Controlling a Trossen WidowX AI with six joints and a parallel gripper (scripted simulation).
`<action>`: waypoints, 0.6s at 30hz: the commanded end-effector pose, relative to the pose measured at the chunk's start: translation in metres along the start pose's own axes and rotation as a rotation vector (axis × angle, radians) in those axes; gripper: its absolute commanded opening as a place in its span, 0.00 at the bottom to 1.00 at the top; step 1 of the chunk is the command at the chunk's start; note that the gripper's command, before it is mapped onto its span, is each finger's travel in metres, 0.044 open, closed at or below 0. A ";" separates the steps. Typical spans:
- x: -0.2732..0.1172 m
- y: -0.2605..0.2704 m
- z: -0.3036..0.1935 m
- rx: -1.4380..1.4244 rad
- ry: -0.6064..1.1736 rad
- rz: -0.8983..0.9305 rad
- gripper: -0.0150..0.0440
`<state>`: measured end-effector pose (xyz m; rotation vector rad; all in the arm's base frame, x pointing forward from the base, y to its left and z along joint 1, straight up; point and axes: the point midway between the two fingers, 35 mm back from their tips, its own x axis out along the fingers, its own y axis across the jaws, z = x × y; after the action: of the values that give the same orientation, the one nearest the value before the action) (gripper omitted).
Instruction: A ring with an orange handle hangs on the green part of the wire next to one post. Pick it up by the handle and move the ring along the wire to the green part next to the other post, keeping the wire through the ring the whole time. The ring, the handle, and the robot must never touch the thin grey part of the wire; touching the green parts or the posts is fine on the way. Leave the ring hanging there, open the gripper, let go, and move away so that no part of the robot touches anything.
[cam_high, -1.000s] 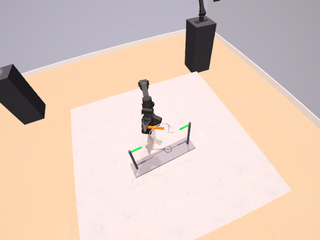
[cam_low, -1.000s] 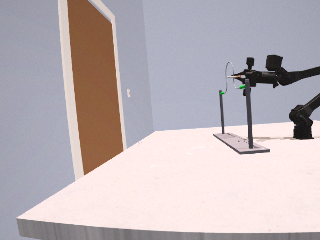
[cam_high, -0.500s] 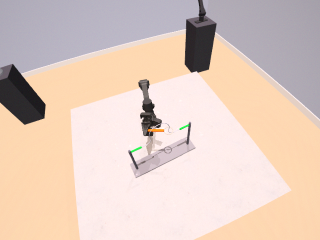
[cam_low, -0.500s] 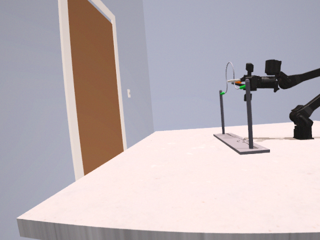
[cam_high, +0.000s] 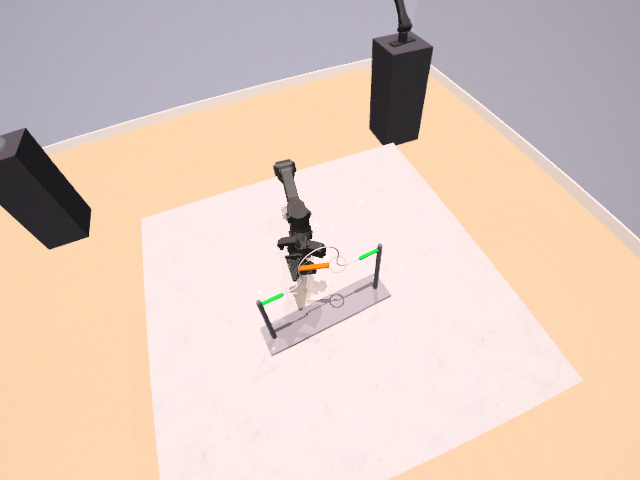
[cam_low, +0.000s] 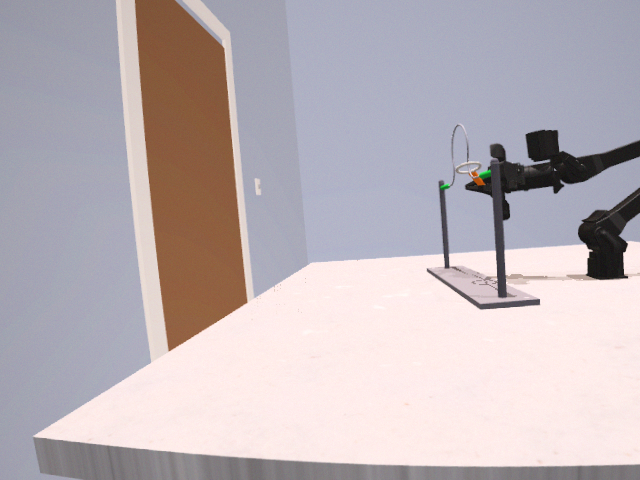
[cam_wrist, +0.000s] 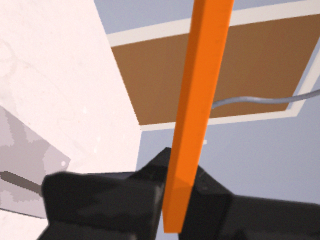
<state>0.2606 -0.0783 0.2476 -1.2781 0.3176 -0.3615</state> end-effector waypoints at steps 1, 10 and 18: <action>-0.003 0.011 0.000 0.075 0.011 0.037 0.00; -0.010 0.045 0.006 0.266 0.034 0.155 0.00; -0.020 0.074 0.016 0.437 0.053 0.261 0.00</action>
<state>0.2566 -0.0432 0.1890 -0.8467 0.4051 -0.2391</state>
